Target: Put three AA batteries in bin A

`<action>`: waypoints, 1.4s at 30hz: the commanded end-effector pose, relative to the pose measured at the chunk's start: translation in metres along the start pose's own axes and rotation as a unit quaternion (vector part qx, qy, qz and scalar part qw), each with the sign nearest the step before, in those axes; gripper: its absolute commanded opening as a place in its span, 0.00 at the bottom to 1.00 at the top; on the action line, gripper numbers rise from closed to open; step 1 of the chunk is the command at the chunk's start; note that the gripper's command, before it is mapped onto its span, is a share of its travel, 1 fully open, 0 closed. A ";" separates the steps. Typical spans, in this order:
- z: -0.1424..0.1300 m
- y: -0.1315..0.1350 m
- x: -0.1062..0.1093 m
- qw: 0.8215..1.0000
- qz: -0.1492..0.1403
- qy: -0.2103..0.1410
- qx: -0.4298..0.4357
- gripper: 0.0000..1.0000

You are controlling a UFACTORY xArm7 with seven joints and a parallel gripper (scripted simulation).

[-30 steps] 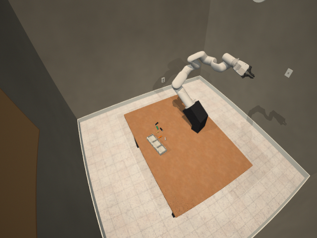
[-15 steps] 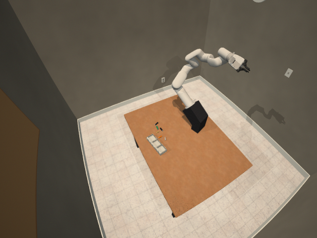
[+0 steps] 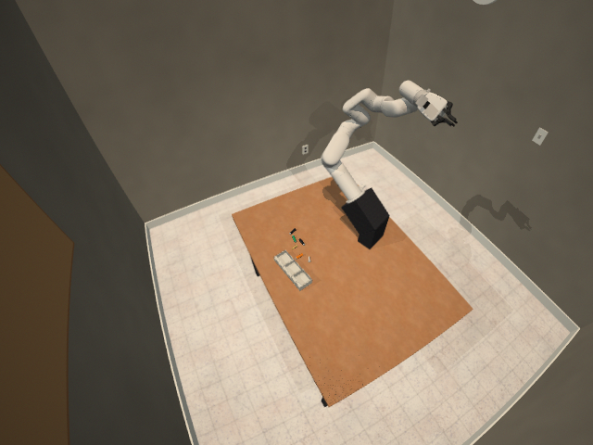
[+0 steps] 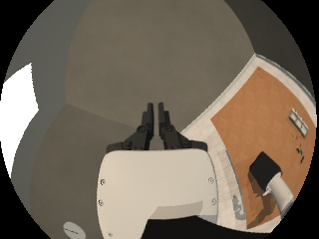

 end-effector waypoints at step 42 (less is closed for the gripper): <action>0.207 0.023 0.102 0.991 -0.057 0.104 -0.056 0.07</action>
Point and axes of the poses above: the point where the finger pads meet when closed, its own x axis back along the fingers, its own y axis across the jaws, z = x × y, the point moved 2 cm from there along x, back along the fingers, and after that the axes turned 14 degrees about -x, right-handed, at the moved point
